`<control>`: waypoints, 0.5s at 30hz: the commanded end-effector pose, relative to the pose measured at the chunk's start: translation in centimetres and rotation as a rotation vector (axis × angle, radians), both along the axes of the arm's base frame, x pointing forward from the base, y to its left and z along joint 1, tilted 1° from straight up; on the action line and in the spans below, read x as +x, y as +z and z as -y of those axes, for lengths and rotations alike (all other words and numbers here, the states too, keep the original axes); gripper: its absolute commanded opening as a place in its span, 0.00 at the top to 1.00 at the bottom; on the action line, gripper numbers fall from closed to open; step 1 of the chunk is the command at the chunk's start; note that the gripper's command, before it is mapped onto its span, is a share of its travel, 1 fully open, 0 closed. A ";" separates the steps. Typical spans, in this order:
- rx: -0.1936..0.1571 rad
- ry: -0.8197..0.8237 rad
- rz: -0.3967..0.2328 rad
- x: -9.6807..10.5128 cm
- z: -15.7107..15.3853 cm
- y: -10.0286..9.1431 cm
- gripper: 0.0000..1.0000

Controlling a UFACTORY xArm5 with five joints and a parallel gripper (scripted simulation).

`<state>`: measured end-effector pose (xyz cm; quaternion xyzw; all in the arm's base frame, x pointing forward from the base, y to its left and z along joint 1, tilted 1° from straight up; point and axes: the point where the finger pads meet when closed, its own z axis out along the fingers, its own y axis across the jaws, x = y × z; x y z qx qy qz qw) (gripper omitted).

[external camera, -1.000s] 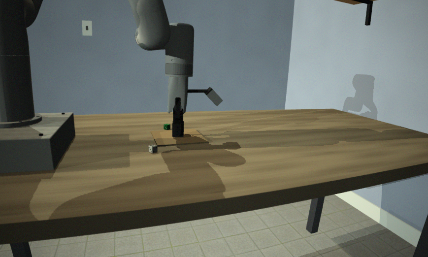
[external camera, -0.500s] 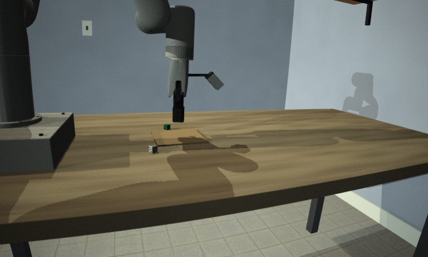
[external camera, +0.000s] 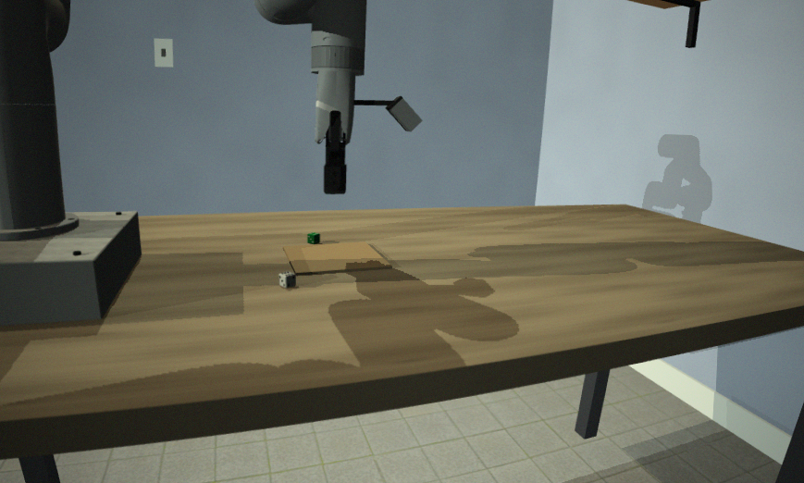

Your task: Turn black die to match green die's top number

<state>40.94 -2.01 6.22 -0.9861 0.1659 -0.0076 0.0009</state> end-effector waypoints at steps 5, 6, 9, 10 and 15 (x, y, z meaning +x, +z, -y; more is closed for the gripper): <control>-0.002 0.116 0.004 0.6 -0.1 0.0 0.89; -0.003 0.177 0.004 0.8 -0.2 -0.1 0.89; -0.004 0.232 0.003 1.0 -0.3 -0.3 0.89; -0.005 0.271 0.003 1.2 -0.3 -0.3 0.89; -0.005 0.293 0.003 1.3 -0.3 -0.4 0.89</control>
